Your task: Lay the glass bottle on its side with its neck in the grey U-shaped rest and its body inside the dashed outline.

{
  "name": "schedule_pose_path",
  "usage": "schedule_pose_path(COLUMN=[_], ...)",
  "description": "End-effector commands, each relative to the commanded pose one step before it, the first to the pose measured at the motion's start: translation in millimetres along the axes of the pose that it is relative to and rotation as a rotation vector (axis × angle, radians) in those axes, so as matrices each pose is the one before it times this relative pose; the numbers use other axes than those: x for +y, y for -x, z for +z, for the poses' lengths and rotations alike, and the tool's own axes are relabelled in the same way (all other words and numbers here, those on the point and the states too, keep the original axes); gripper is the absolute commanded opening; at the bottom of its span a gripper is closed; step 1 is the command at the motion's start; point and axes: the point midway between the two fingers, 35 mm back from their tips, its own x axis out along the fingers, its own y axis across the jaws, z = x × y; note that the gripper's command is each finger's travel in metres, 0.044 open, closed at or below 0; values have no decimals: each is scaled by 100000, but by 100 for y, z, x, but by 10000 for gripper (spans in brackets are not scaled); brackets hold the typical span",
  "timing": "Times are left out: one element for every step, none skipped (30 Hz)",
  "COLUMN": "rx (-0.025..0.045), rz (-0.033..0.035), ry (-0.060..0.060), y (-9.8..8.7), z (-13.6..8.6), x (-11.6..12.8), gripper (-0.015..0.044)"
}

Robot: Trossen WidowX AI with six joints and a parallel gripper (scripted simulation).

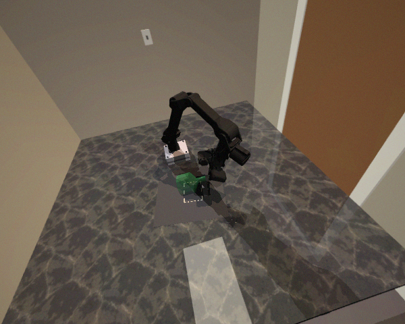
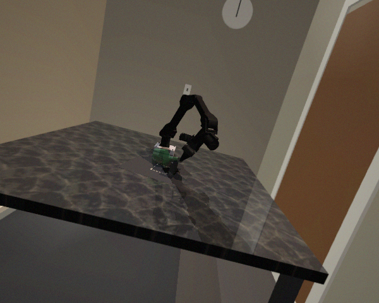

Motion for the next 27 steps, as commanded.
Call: schedule_pose_path(rx=[-89,20,20,21,21,21,22,22,23,23,23,24,24,24,25,11,20,43,35,29,30,34,37,41,43,44,45], rz=[-158,31,31,31,31,31,31,30,30,30,30,30,30,30,30,14,25,53,42,32,29,28,26,24,23,22,23], ry=[-285,55,55,54,54,53,52,52,51,50,50,49,48,47,47,21,37,77,57,38,28,21,14,8,3,-1,-3], y=[-321,-36,-36,-36,-37,-37,-37,-37,-38,-38,-38,-38,-38,-39,-35,-11,-16,-30,-21,-15,-13,-13,-14,-15,-15,-16,-16], z=[-175,-52,-52,-52,-52,-52,-51,-51,-51,-51,-51,-50,-50,-50,-46,-12,-15,-24,-13,-7,-6,-5,-5,-5,-5,-5,-5], x=[8,-4,-4,-4,-4,-4,-4,-4,-4,-4,-4,-4,-4,-4,-4,-1,-2,-3,-2,-2,-2,-2,-2,-2,-2,-2,-2], gripper=[102,102,102,102,102,102,102,102,102,102,102,102,102,102,102,102,102,102,102,102,102,102,102,102,102,102,102])
